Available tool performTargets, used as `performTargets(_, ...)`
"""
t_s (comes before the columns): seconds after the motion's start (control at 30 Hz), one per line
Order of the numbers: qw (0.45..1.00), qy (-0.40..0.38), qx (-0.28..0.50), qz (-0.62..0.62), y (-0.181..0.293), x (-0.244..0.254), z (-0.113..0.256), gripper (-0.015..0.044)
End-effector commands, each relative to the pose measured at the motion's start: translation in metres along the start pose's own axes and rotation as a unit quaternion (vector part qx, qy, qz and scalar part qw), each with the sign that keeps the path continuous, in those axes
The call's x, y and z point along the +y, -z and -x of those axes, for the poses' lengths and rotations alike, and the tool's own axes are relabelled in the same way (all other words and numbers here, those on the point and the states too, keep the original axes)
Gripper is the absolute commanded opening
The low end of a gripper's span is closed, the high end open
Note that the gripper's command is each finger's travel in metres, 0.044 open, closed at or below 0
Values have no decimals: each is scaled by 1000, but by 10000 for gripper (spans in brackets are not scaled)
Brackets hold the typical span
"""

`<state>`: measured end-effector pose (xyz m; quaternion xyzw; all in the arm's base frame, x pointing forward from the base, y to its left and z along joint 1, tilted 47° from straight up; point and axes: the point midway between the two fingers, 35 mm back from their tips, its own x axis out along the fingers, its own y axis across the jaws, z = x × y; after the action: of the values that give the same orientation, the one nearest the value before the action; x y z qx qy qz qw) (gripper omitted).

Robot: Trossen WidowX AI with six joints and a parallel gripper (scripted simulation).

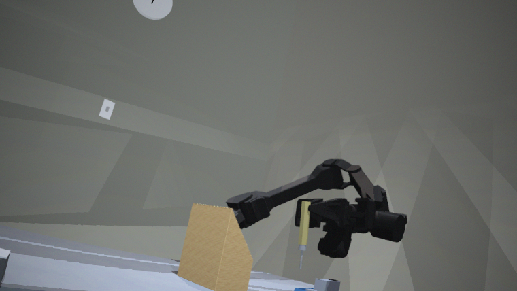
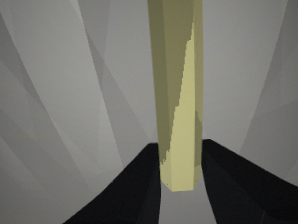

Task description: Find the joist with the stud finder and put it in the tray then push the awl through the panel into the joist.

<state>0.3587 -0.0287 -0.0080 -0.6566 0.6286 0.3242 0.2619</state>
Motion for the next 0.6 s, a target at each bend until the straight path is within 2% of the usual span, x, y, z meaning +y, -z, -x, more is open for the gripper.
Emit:
performTargets(0.0,1000,15,20,2,-4,-8,34,0)
performTargets(0.3,998,42,48,10,-14,-11,95,0)
performTargets(0.57,998,43,49,10,-14,-11,97,0)
